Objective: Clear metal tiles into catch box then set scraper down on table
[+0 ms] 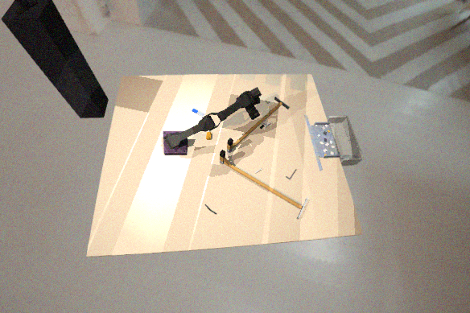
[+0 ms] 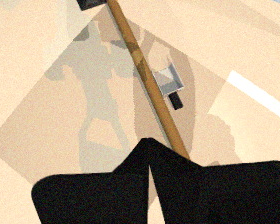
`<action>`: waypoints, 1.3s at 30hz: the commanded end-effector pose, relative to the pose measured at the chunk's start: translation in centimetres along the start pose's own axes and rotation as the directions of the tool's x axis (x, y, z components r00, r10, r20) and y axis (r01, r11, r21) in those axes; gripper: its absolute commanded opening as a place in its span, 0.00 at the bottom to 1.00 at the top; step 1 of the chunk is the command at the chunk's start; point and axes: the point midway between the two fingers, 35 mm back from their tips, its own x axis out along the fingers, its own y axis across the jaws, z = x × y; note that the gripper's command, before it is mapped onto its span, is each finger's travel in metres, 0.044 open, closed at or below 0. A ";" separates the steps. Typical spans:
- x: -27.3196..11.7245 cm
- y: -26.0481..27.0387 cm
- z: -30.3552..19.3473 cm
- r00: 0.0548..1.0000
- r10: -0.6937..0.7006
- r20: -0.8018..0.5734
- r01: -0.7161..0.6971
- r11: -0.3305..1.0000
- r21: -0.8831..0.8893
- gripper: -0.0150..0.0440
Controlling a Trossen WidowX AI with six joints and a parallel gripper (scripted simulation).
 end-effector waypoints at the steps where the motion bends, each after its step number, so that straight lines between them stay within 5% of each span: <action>1: 1.0 0.1 -0.4 1.000 -0.006 -0.005 0.006 1.000 -0.003 0.25; 39: 10.1 0.1 -4.3 1.000 -0.029 -0.012 0.030 0.999 0.045 0.25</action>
